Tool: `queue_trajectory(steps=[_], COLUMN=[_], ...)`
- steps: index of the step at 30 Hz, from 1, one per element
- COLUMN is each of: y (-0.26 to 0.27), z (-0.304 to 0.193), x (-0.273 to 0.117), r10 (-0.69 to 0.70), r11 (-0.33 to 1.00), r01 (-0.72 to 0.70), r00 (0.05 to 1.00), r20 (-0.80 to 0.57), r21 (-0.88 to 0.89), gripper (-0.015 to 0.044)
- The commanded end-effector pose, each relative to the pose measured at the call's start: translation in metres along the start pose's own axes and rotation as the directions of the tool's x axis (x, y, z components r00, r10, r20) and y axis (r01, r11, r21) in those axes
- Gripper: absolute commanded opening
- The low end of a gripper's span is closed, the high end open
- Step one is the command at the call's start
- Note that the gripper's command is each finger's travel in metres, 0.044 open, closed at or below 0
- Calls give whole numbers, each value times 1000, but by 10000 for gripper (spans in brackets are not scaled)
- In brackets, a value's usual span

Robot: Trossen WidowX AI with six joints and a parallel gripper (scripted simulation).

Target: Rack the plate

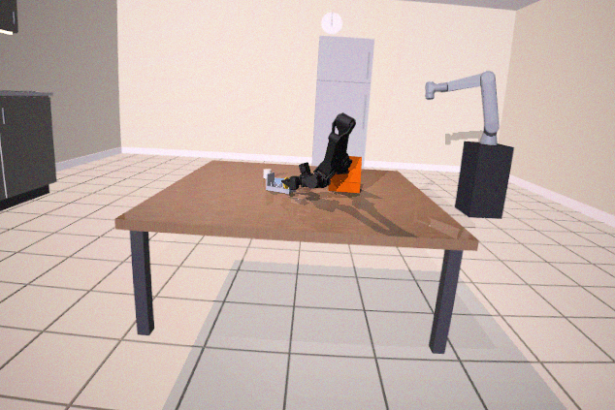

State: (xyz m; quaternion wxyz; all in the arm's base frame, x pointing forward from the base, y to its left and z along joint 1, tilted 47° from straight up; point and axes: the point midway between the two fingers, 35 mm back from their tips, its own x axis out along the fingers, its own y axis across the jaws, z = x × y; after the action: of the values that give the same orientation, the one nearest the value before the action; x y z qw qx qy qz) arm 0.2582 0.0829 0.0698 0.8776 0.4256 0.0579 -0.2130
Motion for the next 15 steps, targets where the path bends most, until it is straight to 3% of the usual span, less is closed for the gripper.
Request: queue_trajectory(steps=[1, 15], y=[8, 12], z=[21, 111], x=[1, -6], r10=[-3, 6], r11=[1000, 999], r01=[3, -5], r00=[1000, 1000], r20=[-3, 8], r21=[5, -34], gripper=[400, 400])
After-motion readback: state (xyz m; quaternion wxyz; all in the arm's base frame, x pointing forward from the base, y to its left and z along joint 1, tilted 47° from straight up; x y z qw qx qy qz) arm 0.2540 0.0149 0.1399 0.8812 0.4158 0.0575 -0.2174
